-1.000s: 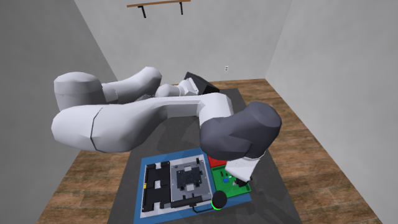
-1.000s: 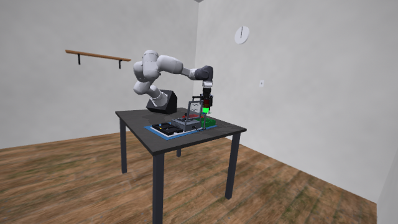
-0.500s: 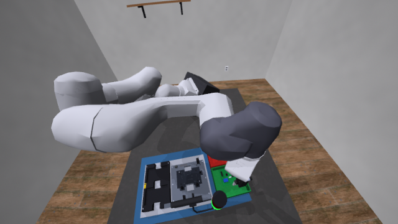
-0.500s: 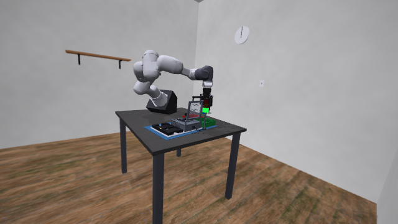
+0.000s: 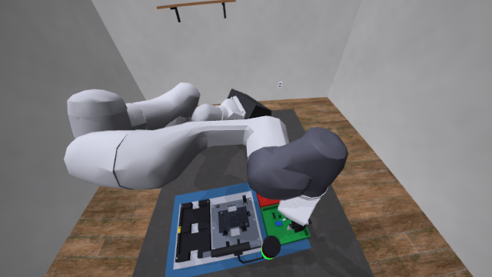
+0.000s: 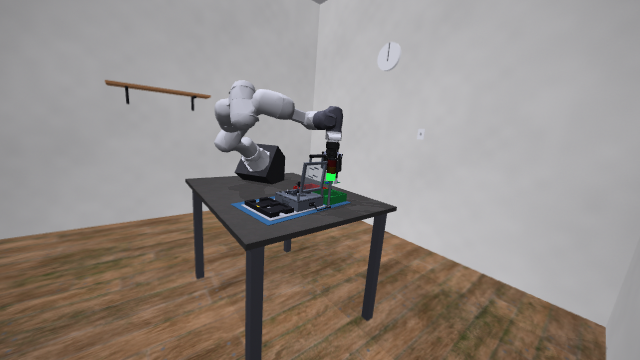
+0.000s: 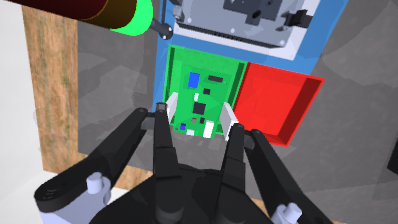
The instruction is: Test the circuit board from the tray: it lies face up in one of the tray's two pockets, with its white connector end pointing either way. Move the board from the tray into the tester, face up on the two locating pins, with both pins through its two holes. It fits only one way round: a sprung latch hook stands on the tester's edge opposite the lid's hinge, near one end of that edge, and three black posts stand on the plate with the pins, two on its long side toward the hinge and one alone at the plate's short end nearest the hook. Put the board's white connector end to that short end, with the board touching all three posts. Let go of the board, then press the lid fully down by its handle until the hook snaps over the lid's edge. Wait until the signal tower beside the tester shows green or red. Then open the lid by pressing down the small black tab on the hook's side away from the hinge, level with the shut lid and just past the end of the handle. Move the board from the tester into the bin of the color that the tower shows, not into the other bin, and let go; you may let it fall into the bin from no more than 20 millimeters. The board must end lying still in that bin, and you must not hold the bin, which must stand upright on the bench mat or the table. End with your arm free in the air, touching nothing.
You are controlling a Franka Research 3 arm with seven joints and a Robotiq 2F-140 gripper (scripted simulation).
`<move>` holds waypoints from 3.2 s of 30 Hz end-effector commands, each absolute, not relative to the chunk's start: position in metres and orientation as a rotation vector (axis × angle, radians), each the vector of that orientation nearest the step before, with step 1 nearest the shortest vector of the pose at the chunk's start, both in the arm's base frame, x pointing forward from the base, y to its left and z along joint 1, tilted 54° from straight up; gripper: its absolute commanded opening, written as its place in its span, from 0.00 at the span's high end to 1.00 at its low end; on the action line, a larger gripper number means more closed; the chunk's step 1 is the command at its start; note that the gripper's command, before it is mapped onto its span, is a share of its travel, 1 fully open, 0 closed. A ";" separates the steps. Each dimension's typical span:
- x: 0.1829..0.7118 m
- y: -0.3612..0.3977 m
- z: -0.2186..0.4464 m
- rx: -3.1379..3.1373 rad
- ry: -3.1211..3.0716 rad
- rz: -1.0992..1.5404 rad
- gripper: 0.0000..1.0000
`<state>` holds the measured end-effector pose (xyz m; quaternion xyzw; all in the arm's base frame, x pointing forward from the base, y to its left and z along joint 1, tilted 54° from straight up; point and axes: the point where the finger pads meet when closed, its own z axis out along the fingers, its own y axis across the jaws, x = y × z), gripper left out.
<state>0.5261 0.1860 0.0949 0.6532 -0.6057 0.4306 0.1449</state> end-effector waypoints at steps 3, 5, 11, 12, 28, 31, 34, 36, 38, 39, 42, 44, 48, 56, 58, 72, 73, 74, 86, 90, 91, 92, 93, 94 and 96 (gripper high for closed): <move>0.529 0.181 0.091 1.880 -1.751 1.243 0.54; 0.531 0.178 0.088 1.880 -1.751 1.243 0.54; 0.537 0.167 0.079 1.880 -1.751 1.243 0.54; 0.539 0.164 0.077 1.880 -1.751 1.243 0.54; 0.556 0.133 0.051 1.880 -1.751 1.243 0.54; 0.559 0.128 0.047 1.880 -1.751 1.243 0.54; 0.560 0.126 0.045 1.880 -1.751 1.243 0.54; 0.561 0.125 0.045 1.880 -1.751 1.243 0.54; 0.561 0.124 0.043 1.880 -1.751 1.243 0.54; 0.562 0.123 0.043 1.880 -1.751 1.243 0.54; 0.562 0.122 0.042 1.880 -1.751 1.243 0.54; 0.563 0.121 0.042 1.880 -1.751 1.243 0.54; 0.563 0.121 0.042 1.880 -1.751 1.243 0.54; 0.563 0.121 0.042 1.880 -1.751 1.243 0.54; 0.563 0.121 0.042 1.880 -1.751 1.243 0.54; 0.563 0.121 0.041 1.880 -1.751 1.243 0.54; 0.563 0.121 0.041 1.880 -1.751 1.243 0.54; 0.563 0.120 0.041 1.880 -1.751 1.243 0.54; 0.563 0.120 0.041 1.880 -1.751 1.243 0.54; 0.563 0.120 0.041 1.880 -1.751 1.243 0.54; 0.563 0.120 0.041 1.880 -1.751 1.243 0.54; 0.563 0.120 0.041 1.880 -1.751 1.243 0.54; 0.563 0.120 0.041 1.880 -1.751 1.243 0.54; 0.563 0.120 0.041 1.880 -1.751 1.243 0.54; 0.563 0.120 0.041 1.880 -1.751 1.243 0.54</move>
